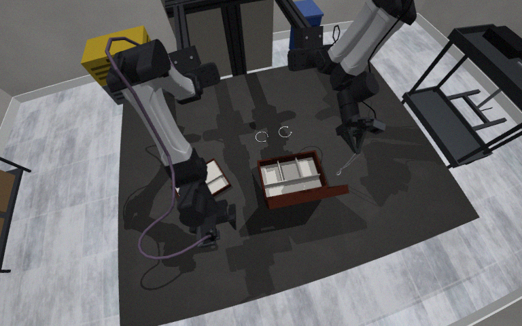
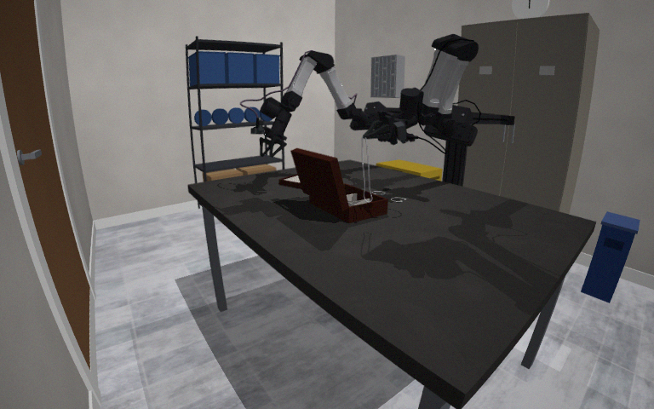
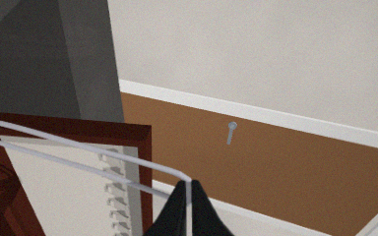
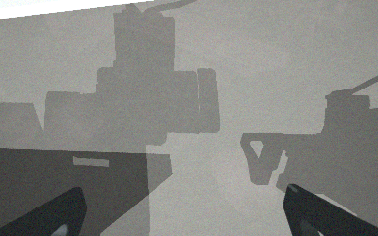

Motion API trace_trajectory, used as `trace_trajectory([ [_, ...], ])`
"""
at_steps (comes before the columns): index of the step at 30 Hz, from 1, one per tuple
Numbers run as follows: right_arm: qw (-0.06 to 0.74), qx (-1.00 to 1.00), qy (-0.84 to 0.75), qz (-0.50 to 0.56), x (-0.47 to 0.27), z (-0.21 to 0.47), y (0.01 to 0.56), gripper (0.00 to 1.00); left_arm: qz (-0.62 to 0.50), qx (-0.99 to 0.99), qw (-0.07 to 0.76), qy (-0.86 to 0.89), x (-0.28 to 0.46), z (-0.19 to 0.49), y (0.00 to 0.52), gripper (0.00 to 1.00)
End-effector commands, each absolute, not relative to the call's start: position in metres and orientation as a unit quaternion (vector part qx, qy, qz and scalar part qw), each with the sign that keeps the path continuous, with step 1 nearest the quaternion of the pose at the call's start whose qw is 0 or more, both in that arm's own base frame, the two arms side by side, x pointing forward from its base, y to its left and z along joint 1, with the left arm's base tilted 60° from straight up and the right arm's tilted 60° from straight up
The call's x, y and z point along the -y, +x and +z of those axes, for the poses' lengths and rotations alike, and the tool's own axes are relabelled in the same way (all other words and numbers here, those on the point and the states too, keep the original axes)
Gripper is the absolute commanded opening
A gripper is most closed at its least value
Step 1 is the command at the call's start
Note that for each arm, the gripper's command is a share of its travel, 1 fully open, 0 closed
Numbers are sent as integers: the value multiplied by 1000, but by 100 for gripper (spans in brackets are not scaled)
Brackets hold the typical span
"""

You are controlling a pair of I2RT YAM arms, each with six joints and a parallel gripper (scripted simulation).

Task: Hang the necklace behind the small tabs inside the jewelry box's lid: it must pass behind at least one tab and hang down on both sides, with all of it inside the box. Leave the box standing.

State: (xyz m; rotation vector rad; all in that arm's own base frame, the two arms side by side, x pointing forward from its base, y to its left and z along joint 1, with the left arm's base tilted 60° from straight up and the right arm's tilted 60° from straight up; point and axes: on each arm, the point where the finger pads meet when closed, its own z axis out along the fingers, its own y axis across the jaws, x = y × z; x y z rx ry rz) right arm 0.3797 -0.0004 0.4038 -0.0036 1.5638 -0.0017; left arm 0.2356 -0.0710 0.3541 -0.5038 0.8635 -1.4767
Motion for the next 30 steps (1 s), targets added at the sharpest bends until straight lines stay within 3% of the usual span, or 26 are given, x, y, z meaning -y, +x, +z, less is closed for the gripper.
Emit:
trace_trajectory([
  [1, 738, -675, 1, 1, -1, 438, 359, 100, -632, -344, 657, -226, 71, 371, 233, 3],
  [30, 738, -675, 1, 1, -1, 438, 359, 100, -567, -406, 648, -306, 148, 362, 241, 3],
])
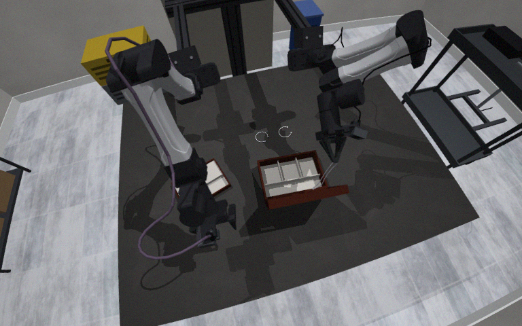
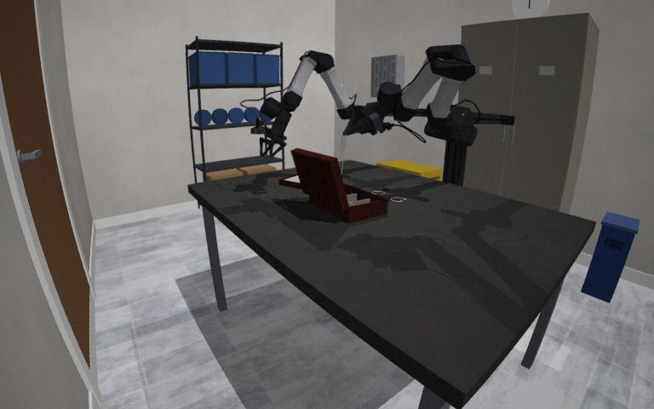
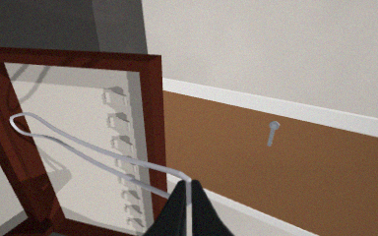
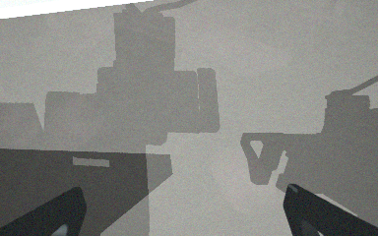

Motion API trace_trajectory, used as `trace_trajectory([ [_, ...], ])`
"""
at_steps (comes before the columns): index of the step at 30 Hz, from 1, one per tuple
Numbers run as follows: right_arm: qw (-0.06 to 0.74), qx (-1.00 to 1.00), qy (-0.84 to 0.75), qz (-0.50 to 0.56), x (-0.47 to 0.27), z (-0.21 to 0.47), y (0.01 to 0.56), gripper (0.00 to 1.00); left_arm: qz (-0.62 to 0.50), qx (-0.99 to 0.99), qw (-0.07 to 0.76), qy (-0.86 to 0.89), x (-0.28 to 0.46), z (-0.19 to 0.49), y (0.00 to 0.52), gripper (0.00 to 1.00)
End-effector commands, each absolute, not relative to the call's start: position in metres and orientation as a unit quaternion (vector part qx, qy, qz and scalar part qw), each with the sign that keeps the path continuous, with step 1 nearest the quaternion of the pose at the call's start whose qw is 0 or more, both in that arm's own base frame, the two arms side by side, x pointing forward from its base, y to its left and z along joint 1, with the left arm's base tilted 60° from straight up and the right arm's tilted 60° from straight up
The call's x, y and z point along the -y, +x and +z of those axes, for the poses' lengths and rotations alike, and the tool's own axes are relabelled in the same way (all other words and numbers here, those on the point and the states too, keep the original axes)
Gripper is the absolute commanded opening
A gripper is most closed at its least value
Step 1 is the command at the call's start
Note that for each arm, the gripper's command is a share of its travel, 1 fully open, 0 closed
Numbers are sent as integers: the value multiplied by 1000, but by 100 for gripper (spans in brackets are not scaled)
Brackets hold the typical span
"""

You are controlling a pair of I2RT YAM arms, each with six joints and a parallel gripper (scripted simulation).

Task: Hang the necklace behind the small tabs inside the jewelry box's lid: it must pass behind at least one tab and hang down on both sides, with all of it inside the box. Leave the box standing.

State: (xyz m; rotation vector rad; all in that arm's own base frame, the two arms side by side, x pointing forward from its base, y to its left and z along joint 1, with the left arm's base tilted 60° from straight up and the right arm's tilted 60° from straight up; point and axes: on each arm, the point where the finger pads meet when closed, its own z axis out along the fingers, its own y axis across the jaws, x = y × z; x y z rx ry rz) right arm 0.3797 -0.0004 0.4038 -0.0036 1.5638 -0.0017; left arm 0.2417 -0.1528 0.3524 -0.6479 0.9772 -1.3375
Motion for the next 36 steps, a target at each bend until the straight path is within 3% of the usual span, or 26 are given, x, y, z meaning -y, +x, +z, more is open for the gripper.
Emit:
trace_trajectory([
  [1, 738, -675, 1, 1, -1, 438, 359, 100, -564, -409, 647, -309, 151, 362, 241, 3],
  [36, 738, -675, 1, 1, -1, 438, 359, 100, -561, -432, 632, -315, 172, 363, 234, 3],
])
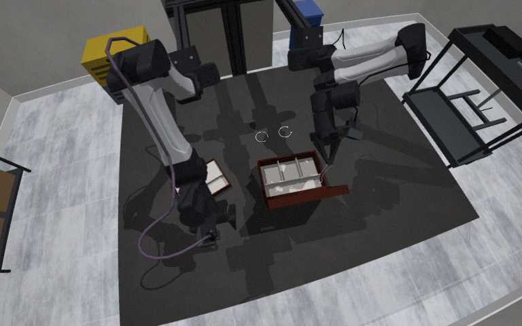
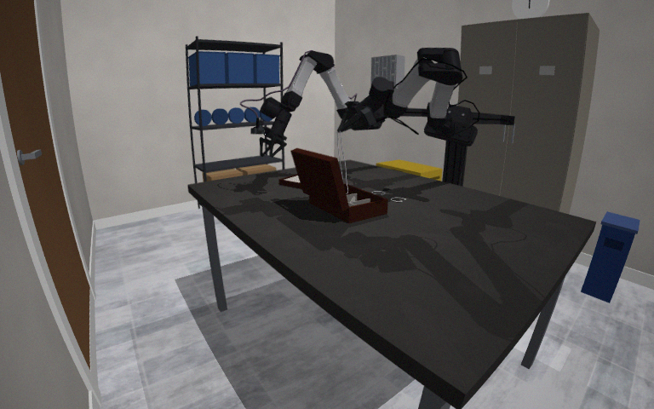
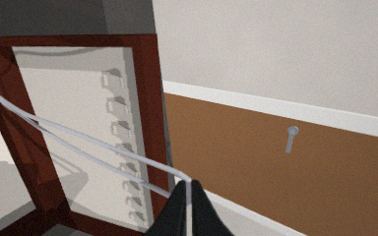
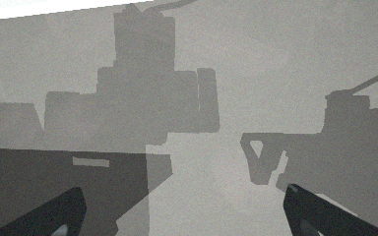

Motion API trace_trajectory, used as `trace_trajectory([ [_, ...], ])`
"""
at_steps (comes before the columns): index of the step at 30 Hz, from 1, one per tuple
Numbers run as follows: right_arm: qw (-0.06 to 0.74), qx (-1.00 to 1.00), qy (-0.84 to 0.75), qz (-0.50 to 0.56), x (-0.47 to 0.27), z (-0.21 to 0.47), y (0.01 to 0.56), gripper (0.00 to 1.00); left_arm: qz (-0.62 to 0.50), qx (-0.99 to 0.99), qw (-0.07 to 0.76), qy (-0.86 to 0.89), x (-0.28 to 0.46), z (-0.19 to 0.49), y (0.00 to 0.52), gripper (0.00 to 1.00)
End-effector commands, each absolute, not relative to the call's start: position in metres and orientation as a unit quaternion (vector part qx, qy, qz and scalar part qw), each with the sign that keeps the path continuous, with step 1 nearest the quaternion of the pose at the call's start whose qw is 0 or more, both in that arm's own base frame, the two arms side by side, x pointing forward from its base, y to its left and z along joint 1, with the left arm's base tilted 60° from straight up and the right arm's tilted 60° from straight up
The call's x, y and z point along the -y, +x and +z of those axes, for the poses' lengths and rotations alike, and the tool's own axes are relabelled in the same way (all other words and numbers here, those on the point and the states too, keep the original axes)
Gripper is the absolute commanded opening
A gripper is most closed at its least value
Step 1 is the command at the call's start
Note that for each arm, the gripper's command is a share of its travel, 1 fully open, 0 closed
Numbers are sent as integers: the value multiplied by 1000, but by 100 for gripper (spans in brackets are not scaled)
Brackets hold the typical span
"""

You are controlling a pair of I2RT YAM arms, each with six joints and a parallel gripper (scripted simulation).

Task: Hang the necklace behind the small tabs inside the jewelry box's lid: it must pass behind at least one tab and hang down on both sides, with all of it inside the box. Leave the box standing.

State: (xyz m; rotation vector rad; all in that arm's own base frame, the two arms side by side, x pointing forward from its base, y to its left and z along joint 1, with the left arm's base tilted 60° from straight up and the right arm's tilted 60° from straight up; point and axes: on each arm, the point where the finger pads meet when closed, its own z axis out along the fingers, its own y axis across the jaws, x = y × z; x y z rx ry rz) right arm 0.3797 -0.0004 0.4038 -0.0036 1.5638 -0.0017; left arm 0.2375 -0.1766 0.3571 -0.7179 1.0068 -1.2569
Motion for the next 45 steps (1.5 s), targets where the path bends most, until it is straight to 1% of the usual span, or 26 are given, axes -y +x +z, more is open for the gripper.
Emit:
trace_trajectory([
  [1, 738, -675, 1, 1, -1, 438, 359, 100, -564, -433, 630, -313, 174, 363, 233, 3],
  [3, 738, -675, 1, 1, -1, 438, 359, 100, -550, -448, 634, -309, 178, 350, 240, 3],
  [7, 738, -675, 1, 1, -1, 438, 359, 100, -549, -450, 633, -309, 178, 345, 247, 3],
  [8, 738, -675, 1, 1, -1, 438, 359, 100, -555, -441, 632, -312, 177, 353, 247, 3],
  [11, 738, -675, 1, 1, -1, 438, 359, 100, -547, -454, 633, -308, 179, 340, 253, 3],
  [16, 738, -675, 1, 1, -1, 438, 359, 100, -566, -425, 631, -317, 172, 356, 253, 3],
  [19, 738, -675, 1, 1, -1, 438, 359, 100, -554, -443, 632, -311, 175, 339, 260, 3],
  [22, 738, -675, 1, 1, -1, 438, 359, 100, -563, -430, 632, -315, 173, 348, 263, 3],
  [26, 738, -675, 1, 1, -1, 438, 359, 100, -554, -444, 632, -311, 173, 332, 271, 3],
  [29, 738, -675, 1, 1, -1, 438, 359, 100, -562, -431, 632, -314, 173, 342, 274, 3],
  [35, 738, -675, 1, 1, -1, 438, 359, 100, -559, -435, 633, -313, 172, 334, 281, 3],
  [45, 738, -675, 1, 1, -1, 438, 359, 100, -567, -437, 626, -308, 176, 332, 277, 3],
])
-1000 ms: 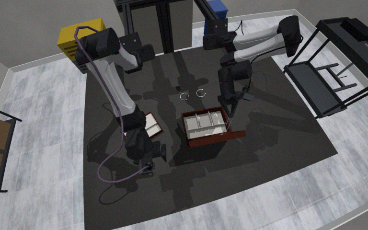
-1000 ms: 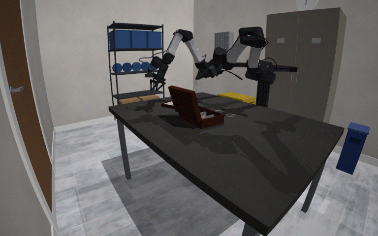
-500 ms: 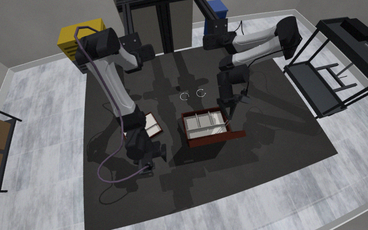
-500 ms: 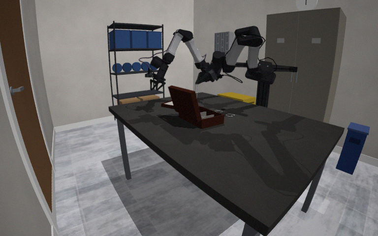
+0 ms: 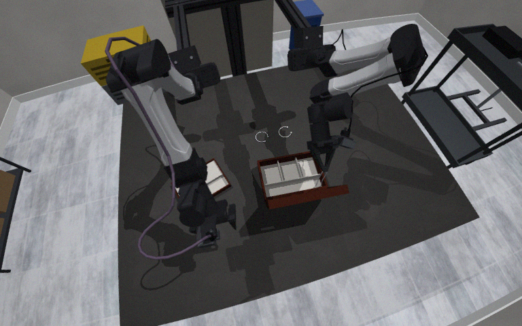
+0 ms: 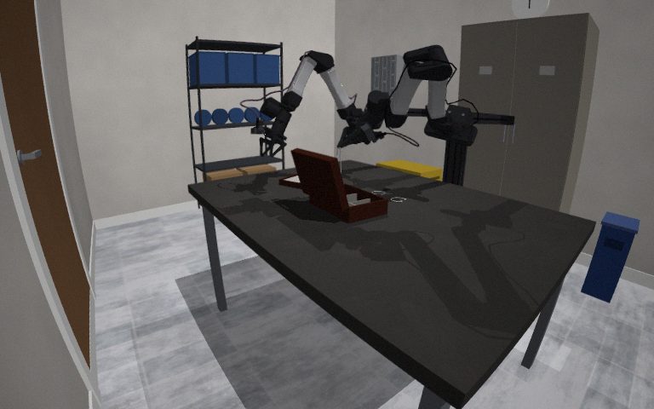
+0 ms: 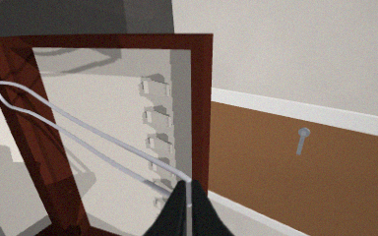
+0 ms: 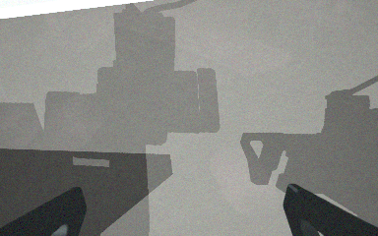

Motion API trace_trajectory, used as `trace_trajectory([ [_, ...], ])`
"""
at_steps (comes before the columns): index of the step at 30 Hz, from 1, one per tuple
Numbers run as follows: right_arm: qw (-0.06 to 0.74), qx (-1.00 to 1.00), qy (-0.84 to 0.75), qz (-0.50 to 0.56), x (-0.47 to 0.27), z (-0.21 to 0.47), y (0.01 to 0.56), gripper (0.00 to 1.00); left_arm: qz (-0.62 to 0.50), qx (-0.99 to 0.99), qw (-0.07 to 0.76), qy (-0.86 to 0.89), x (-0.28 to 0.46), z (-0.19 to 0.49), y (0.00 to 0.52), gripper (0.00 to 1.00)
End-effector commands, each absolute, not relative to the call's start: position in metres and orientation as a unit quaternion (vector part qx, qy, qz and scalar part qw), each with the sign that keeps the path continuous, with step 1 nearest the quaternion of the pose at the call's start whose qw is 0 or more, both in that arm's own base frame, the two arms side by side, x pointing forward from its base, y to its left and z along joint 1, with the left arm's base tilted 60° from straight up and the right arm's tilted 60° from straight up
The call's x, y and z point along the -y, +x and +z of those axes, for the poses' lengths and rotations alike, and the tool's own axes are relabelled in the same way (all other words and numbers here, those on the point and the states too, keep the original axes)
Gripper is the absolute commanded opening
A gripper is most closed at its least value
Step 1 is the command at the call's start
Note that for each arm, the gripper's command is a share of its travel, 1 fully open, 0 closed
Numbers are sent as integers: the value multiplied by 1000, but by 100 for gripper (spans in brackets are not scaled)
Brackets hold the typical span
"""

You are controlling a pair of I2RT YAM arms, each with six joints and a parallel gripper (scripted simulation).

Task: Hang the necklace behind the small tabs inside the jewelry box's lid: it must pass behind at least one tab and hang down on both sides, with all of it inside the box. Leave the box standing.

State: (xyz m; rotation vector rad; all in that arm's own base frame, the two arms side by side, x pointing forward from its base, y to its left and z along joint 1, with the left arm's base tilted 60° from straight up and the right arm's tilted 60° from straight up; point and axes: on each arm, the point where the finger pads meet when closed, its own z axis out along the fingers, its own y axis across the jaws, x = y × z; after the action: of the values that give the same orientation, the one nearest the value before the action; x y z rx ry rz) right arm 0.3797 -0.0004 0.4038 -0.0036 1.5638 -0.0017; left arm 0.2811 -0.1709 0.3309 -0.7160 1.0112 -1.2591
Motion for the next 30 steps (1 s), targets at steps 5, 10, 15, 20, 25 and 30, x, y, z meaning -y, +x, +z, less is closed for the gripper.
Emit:
trace_trajectory([
  [5, 738, -675, 1, 1, -1, 438, 359, 100, -564, -442, 627, -306, 177, 329, 277, 3],
  [10, 738, -675, 1, 1, -1, 438, 359, 100, -566, -427, 632, -313, 173, 340, 284, 3],
  [15, 738, -675, 1, 1, -1, 438, 359, 100, -560, -436, 632, -312, 173, 338, 288, 3],
  [20, 738, -675, 1, 1, -1, 438, 359, 100, -560, -437, 632, -312, 174, 338, 292, 3],
  [25, 738, -675, 1, 1, -1, 438, 359, 100, -560, -436, 632, -312, 175, 337, 297, 3],
  [30, 738, -675, 1, 1, -1, 438, 359, 100, -557, -439, 632, -312, 175, 336, 302, 3],
])
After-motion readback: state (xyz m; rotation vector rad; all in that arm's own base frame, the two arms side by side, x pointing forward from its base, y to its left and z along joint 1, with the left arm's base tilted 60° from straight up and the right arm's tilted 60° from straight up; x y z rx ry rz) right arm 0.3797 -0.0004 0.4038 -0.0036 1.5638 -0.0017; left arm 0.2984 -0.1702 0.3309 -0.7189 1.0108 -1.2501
